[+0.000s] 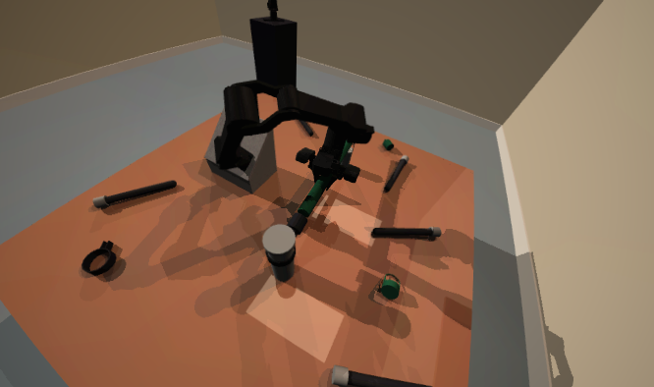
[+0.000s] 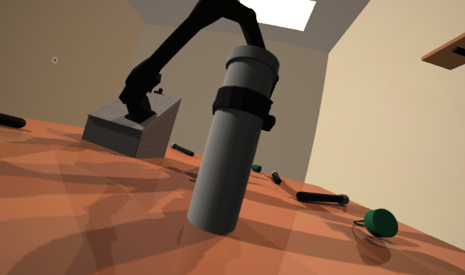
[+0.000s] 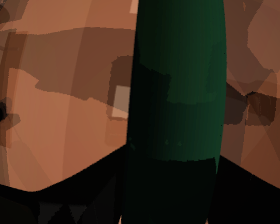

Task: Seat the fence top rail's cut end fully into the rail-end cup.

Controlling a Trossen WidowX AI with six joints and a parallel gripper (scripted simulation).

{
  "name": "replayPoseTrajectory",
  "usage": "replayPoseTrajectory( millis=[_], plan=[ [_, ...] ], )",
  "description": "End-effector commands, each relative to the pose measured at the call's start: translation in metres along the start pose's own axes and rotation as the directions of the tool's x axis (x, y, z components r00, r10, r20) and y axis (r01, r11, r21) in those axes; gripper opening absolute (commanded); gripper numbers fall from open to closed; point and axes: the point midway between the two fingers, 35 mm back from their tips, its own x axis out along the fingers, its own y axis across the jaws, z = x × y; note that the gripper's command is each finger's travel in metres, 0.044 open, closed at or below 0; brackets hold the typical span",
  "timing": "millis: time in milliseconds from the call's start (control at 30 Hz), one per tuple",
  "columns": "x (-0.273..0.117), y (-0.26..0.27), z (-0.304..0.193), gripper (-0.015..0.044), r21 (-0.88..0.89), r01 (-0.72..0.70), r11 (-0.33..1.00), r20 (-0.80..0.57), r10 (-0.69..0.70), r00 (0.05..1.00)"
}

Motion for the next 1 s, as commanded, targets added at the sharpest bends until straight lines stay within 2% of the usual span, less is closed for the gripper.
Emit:
replayPoseTrajectory(
  millis=[0, 967],
  plan=[
    [0.0, 0.001, 0.007, 0.0, 0.004, -0.007, 1.0, 0.001, 0.007, 1.0],
    [0.006, -0.001, 0.019, 0.0, 0.001, -0.002, 1.0, 0.003, 0.002, 1.0]
  ],
)
